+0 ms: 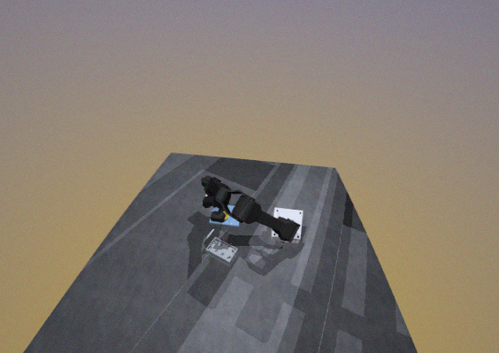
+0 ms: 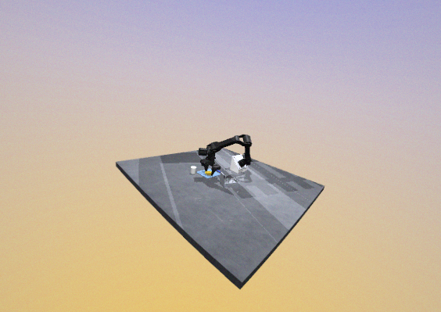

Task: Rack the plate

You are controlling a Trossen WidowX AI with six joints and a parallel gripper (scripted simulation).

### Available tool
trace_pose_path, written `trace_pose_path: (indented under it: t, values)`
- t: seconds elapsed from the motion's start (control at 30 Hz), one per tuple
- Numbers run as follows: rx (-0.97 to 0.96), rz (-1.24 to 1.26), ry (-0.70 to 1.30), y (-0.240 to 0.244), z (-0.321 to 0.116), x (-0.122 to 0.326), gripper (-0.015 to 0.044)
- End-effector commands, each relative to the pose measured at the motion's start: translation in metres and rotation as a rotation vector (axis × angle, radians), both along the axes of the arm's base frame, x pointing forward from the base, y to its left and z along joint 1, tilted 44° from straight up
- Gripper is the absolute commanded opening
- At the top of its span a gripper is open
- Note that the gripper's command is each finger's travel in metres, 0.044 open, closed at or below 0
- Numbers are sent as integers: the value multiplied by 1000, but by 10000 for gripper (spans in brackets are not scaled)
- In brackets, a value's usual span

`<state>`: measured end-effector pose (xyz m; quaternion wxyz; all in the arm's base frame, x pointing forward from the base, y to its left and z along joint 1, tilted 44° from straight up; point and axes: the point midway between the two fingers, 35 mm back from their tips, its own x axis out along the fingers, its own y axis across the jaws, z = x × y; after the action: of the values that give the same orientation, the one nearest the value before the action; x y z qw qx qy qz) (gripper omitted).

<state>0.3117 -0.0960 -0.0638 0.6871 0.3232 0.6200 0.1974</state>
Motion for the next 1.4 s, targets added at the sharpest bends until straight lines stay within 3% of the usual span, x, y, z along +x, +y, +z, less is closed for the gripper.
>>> trace_pose_path:
  t: [0.0,0.33,1.07,1.37]
  values:
    - [5,-4,2,0,0,0,247]
    - [-2,-6,4,-35,30,0,0]
    - [-1,-4,6,-99,96,-11,0]
    - [17,-122,107,-88,120,-14,0]
